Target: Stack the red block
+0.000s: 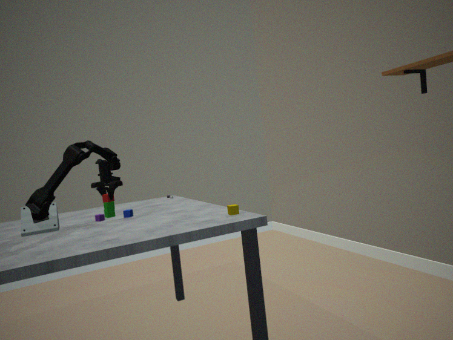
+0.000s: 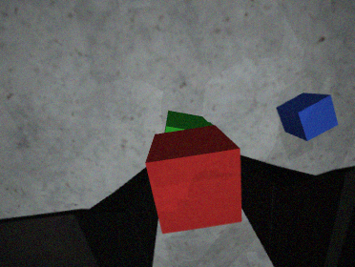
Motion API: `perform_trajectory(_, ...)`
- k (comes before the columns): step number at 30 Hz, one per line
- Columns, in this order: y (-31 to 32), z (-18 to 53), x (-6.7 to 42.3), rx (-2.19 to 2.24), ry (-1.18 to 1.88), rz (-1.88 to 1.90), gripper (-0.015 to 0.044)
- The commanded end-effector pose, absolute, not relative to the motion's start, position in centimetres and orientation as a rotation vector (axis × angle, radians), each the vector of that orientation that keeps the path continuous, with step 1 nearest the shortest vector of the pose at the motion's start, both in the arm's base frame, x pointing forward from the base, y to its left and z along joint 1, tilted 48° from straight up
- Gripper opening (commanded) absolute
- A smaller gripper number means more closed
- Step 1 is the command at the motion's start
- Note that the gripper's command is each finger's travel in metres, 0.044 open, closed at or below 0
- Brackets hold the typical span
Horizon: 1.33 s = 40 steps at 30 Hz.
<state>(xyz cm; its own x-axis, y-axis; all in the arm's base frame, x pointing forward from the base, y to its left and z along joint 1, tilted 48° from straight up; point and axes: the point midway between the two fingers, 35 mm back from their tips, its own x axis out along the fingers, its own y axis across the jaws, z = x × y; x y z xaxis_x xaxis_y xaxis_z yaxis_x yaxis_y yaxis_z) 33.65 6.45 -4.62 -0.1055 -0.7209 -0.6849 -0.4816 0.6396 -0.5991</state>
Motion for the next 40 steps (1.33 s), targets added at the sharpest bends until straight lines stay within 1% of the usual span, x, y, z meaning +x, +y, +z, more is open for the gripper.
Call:
perform_trajectory(1, 6.41, -4.65, 33.64, -0.976, 1.756, -0.271, 0.0053)
perform_trajectory(16, 6.41, -4.65, 33.64, -0.976, 1.756, -0.271, 0.044)
perform_trajectory(40, 6.41, -4.65, 33.64, -0.976, 1.756, -0.271, 0.044)
